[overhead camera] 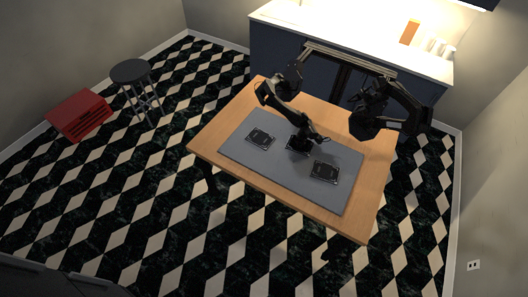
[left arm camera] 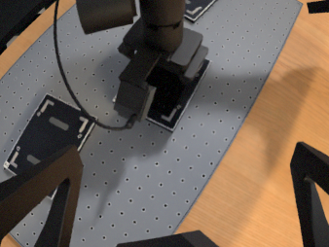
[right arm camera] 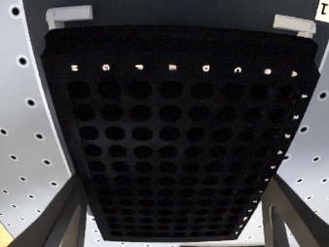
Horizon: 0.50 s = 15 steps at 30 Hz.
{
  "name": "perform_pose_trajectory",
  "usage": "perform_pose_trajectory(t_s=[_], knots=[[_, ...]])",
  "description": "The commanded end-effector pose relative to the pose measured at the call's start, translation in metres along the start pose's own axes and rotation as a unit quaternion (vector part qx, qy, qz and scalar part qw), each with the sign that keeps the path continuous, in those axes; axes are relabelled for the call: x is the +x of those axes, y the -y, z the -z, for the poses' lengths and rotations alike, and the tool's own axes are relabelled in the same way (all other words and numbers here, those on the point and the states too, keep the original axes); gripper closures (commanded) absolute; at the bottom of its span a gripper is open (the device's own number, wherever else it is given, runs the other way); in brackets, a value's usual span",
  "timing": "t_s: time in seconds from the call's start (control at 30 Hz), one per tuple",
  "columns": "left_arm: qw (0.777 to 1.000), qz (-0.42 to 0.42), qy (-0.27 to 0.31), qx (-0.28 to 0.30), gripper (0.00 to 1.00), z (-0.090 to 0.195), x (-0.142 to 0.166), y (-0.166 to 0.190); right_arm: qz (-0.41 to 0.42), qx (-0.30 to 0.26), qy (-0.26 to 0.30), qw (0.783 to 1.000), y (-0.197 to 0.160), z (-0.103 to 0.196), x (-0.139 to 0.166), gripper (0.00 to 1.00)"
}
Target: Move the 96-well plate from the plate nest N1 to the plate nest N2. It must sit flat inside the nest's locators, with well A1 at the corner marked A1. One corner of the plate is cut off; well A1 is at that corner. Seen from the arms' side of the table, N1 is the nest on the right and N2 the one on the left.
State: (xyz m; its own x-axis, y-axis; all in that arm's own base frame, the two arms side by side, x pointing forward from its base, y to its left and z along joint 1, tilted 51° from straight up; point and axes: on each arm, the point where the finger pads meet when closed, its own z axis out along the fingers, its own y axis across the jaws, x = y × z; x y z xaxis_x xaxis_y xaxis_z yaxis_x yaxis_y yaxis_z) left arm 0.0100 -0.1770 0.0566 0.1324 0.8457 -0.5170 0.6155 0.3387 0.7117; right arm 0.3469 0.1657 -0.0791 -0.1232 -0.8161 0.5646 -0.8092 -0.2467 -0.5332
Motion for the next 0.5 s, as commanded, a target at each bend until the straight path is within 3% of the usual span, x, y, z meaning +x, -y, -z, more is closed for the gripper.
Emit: perform_pose_trajectory(t_s=[0.0, 0.47], knots=[[1.000, 0.005, 0.011, 0.004, 0.00, 0.006, -0.010, 0.006, -0.006, 0.013, 0.012, 1.000, 0.008, 0.012, -0.003, 0.22], [1.000, 0.005, 0.011, 0.004, 0.00, 0.006, -0.010, 0.006, 0.004, 0.004, 0.010, 1.000, -0.006, -0.024, -0.002, 0.22]])
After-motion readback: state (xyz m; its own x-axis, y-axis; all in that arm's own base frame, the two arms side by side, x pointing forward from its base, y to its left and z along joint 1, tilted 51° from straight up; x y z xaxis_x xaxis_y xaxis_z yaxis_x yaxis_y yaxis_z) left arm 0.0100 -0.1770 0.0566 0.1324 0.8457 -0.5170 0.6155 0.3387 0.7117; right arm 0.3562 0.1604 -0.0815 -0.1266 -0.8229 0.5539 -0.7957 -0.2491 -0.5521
